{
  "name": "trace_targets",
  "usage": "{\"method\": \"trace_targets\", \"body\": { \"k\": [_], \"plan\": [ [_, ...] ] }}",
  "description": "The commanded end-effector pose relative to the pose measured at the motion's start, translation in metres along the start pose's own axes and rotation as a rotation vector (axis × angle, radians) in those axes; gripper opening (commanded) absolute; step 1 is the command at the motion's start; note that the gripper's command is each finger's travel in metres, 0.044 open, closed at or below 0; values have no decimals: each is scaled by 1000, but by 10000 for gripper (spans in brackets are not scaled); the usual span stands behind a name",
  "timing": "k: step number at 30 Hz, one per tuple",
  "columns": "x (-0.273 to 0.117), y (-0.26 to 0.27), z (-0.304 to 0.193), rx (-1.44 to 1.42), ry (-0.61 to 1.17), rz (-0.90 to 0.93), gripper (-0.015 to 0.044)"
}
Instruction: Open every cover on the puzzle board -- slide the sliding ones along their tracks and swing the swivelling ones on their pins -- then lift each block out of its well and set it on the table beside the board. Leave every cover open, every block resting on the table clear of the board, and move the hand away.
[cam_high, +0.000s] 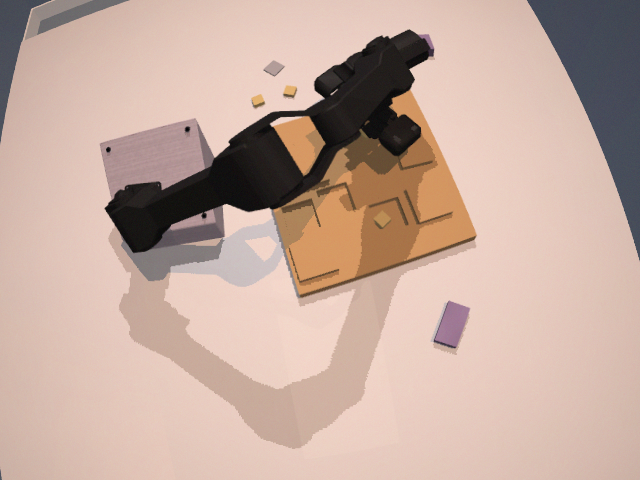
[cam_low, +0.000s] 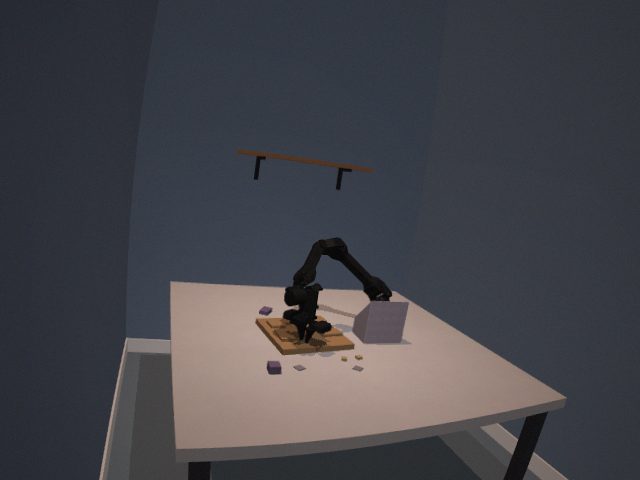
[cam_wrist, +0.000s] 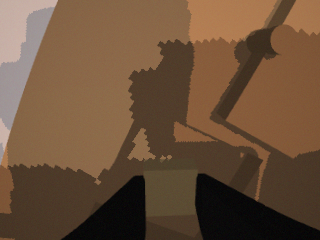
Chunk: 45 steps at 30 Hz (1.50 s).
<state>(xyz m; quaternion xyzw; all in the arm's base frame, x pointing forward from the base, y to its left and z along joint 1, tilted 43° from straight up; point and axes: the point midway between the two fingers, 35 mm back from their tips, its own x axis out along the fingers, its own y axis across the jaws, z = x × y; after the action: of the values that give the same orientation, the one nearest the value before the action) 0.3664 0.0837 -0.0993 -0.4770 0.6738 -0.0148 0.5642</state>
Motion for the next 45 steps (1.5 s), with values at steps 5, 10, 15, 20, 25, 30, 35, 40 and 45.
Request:
{"method": "trace_targets", "body": {
  "k": [5, 10, 15, 20, 25, 30, 35, 40, 45],
  "plan": [
    [-11, 0, 1, 4, -3, 0, 80],
    [-18, 0, 1, 3, -3, 0, 80],
    [-24, 0, 1, 2, -3, 0, 80],
    [-31, 0, 1, 0, -2, -1, 80],
    [-37, 0, 1, -1, -2, -1, 80],
    [-44, 0, 0, -2, -1, -2, 80],
    [-49, 0, 0, -3, -1, -2, 80],
    [-62, 0, 1, -3, -2, -1, 80],
    [-75, 0, 1, -3, -2, 0, 80]
  ]
}}
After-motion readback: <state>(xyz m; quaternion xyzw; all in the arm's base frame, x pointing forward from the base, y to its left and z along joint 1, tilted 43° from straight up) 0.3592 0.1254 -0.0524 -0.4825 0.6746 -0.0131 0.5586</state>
